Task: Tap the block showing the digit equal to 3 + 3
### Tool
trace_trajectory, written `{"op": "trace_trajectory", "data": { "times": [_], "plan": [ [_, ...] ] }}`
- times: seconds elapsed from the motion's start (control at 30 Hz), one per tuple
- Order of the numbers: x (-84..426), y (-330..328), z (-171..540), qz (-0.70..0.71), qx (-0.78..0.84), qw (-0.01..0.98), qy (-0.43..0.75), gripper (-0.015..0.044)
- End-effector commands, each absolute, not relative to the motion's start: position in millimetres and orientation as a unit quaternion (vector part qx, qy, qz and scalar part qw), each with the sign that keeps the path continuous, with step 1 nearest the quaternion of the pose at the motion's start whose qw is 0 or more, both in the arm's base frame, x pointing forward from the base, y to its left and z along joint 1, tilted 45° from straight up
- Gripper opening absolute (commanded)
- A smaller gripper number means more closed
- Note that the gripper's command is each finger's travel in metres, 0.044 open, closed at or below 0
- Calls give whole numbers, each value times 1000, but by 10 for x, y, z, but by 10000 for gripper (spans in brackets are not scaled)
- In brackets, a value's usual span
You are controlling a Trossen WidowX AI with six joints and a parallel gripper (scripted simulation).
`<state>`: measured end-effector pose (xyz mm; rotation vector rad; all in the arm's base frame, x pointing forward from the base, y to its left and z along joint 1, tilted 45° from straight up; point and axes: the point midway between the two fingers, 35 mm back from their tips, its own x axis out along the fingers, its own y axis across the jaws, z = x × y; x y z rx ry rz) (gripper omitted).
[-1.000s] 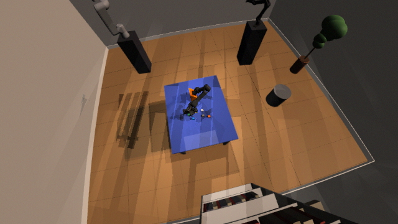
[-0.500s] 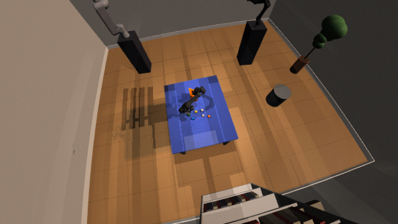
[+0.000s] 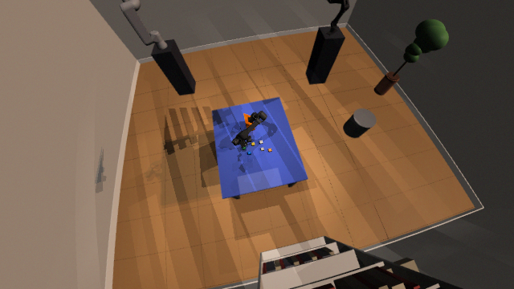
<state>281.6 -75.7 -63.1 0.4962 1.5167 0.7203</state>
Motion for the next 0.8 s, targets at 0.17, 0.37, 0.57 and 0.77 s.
{"op": "trace_trajectory", "data": {
  "times": [0.17, 0.37, 0.57, 0.77],
  "plan": [
    [2521, -52, 77, 319, 219, 640, 664, 400],
    [2483, 2, 121, 320, 220, 639, 664, 400],
    [2483, 2, 121, 320, 220, 639, 664, 400],
    [2483, 2, 121, 320, 220, 639, 664, 400]
  ]
}}
